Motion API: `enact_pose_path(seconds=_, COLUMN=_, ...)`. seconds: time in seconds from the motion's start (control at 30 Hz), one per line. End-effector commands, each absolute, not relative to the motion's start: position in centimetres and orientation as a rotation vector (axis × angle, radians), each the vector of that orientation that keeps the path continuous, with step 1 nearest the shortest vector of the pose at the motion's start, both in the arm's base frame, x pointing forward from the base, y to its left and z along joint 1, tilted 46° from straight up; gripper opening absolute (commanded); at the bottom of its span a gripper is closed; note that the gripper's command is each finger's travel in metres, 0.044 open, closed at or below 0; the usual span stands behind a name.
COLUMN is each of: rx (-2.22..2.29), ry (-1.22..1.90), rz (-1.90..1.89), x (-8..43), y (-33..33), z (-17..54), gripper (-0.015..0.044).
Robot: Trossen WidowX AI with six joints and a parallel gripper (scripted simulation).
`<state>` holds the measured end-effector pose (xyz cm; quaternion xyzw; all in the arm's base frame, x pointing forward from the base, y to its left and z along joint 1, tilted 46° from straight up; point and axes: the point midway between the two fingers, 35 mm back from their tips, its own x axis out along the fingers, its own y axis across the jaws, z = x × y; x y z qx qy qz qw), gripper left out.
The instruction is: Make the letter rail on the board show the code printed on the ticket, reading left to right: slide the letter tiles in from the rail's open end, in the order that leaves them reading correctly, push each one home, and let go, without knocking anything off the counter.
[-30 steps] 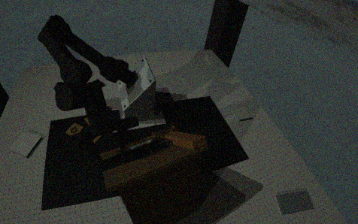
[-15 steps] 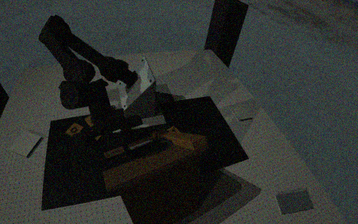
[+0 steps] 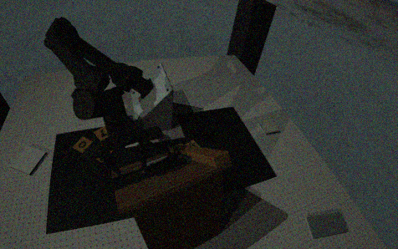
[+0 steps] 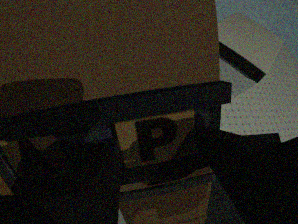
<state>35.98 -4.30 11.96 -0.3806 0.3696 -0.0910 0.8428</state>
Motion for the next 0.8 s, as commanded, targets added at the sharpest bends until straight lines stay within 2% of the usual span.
enact_pose_path(seconds=0.0, rx=-0.804, ry=0.79, rz=-0.193, x=35.7, y=-4.2, z=11.4, gripper=0.0)
enact_pose_path(seconds=0.77, rx=-0.804, ry=0.79, rz=-0.192, x=35.4, y=-2.8, z=10.0, gripper=0.0)
